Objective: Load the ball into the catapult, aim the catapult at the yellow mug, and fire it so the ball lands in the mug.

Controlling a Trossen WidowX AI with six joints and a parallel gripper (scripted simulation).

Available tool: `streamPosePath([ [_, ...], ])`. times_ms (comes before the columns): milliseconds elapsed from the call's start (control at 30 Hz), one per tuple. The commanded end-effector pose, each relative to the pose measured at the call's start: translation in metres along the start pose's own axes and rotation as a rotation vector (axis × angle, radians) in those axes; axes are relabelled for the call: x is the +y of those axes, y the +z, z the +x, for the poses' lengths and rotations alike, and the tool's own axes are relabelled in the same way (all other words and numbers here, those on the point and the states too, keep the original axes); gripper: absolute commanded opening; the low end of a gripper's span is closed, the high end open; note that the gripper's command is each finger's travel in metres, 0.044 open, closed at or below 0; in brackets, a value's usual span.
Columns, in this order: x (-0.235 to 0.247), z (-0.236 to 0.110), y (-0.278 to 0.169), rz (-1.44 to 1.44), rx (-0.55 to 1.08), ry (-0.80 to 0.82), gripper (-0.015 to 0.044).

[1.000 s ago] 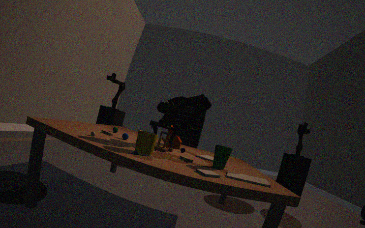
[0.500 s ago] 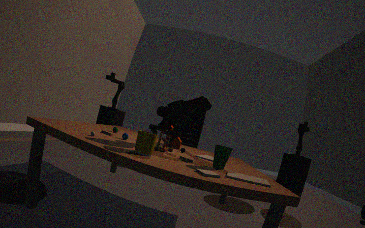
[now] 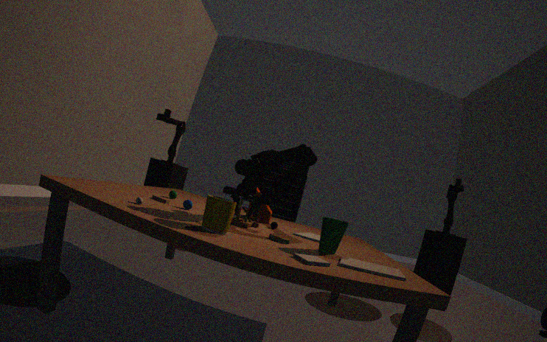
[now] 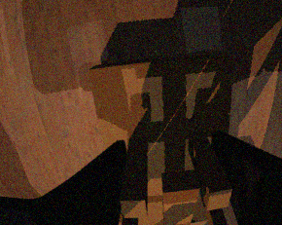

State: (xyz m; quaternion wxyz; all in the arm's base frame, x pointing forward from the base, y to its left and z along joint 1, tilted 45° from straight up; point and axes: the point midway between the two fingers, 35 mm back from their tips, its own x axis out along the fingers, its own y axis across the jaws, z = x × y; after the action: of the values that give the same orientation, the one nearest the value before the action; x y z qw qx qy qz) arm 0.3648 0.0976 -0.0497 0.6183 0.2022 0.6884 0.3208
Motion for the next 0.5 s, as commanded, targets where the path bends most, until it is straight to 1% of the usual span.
streamPosePath([
  [0, 0.0, -0.003, 0.0, 0.0, -0.001, 0.001, 0.0085],
  [33, 0.0, -0.012, 0.001, 0.0, -0.001, 0.0, 0.0059],
  [100, -0.001, -0.039, 0.001, 0.0, 0.0, -0.002, 0.0006],
  [133, -0.001, -0.047, 0.0, 0.0, 0.0, -0.003, 0.0],
  [300, -0.001, -0.049, 0.0, 0.002, 0.0, -0.001, 0.0],
  [467, -0.001, -0.043, 0.001, 0.004, 0.0, -0.001, 0.0],
])
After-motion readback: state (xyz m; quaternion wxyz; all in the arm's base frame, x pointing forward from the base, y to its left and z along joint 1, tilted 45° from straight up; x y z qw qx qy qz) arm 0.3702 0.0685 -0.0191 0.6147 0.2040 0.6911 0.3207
